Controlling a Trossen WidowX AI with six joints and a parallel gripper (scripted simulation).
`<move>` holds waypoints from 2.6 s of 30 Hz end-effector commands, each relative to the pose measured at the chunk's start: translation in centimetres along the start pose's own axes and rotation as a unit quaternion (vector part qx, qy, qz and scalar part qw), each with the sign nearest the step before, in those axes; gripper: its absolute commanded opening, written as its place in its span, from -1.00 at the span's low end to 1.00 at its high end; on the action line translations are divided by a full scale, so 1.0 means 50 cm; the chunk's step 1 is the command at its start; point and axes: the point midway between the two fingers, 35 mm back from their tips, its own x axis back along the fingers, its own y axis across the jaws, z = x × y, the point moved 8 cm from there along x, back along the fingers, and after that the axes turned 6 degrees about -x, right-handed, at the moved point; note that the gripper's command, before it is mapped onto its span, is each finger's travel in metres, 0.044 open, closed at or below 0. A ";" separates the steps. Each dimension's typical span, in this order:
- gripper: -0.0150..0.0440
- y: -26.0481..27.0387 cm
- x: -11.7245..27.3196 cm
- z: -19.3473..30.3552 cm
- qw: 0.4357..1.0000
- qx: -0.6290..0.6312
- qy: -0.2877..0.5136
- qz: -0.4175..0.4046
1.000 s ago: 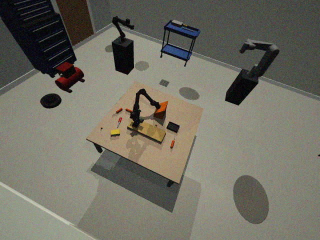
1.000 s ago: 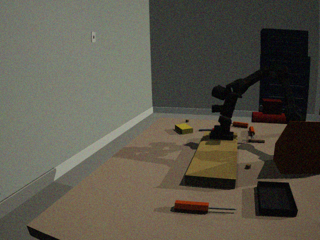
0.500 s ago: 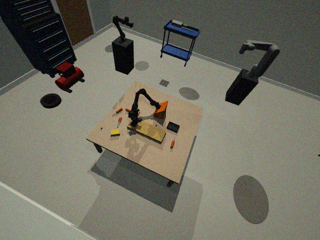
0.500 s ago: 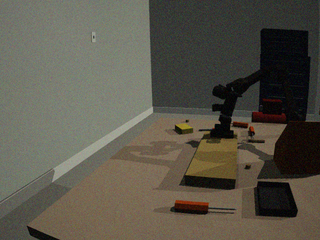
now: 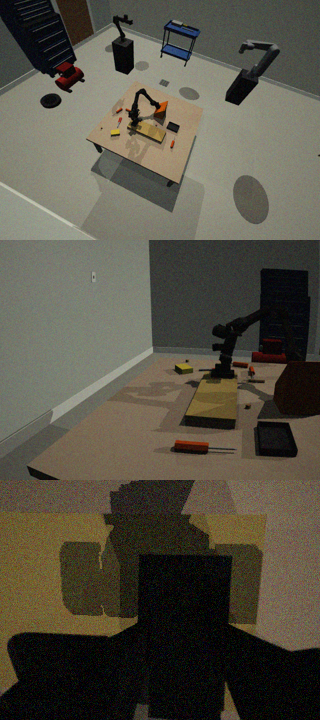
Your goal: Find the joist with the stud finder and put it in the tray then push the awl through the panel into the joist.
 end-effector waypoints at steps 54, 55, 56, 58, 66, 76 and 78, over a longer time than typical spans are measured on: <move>-0.49 0.604 0.212 0.013 0.910 0.375 -0.021 -0.175; -0.49 0.621 0.214 0.023 0.905 0.386 -0.021 -0.178; -0.49 0.637 0.216 0.033 0.900 0.397 -0.020 -0.181; -0.49 0.668 0.220 0.054 0.889 0.419 -0.019 -0.186; -0.49 0.781 0.233 0.154 0.841 0.502 -0.013 -0.201; -0.49 0.889 0.237 0.305 0.773 0.599 -0.001 -0.206; -0.49 0.906 0.235 0.337 0.759 0.618 0.002 -0.205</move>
